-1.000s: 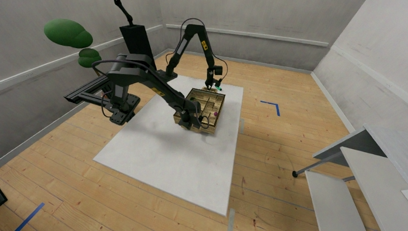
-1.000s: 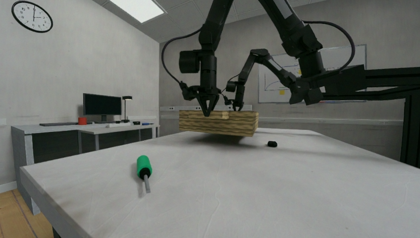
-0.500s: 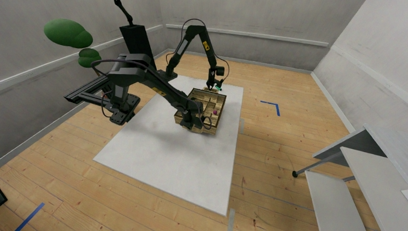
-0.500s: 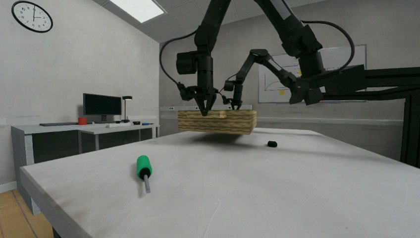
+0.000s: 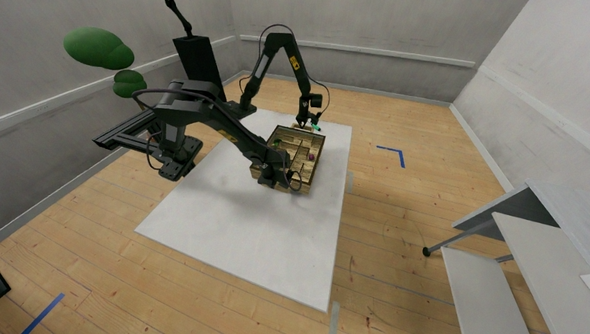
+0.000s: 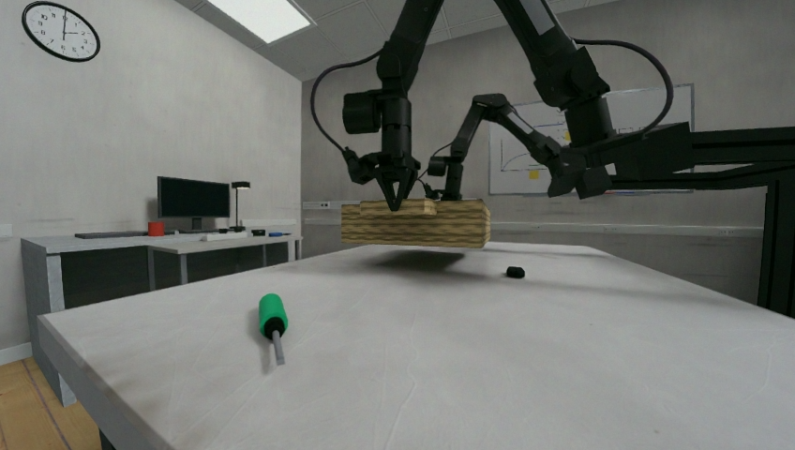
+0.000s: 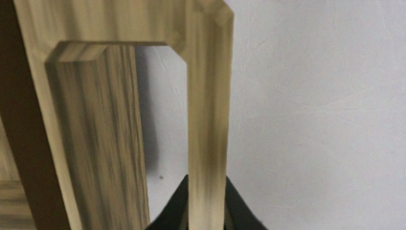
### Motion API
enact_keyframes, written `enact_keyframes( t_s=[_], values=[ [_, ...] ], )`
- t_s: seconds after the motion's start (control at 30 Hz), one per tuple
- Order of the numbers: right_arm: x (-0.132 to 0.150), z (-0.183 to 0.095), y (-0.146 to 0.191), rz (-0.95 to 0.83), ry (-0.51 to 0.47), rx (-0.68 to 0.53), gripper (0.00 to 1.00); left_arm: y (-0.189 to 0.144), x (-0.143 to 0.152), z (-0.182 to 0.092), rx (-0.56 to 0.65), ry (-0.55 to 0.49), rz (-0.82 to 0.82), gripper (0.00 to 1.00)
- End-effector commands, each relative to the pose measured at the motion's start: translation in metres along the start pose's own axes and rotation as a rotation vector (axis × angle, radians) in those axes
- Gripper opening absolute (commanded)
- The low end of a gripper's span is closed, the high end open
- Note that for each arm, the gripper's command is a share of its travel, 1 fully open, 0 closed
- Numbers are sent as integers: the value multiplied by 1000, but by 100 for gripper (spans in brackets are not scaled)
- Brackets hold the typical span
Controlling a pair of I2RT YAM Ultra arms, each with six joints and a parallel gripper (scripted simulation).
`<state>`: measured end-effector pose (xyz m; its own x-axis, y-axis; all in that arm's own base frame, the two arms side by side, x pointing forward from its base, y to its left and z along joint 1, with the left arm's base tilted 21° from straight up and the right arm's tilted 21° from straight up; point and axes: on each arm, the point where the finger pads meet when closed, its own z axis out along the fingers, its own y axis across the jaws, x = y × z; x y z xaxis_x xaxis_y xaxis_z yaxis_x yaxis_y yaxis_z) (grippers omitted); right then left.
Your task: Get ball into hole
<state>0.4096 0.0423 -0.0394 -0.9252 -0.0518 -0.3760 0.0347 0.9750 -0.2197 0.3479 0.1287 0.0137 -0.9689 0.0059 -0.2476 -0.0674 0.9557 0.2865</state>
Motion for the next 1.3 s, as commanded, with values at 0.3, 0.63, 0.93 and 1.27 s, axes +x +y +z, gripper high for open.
enact_keyframes(
  t_s=[0.3, 0.63, 0.93, 1.27],
  values=[
    [-29, -27, 6, 4, -146, 41, 0, 3, -27, -6, 53, -151, 4, 0],
    [-38, -53, 5, 4, -59, 119, 0, 0, -30, 9, 138, -41, 22, 0],
    [-53, -50, 15, 24, -143, 89, 0, 6, -34, 10, 110, -111, 13, 0],
    [-40, -34, 9, -12, -111, -7, 0, 5, -26, -16, 13, -79, -10, 0]
  ],
)
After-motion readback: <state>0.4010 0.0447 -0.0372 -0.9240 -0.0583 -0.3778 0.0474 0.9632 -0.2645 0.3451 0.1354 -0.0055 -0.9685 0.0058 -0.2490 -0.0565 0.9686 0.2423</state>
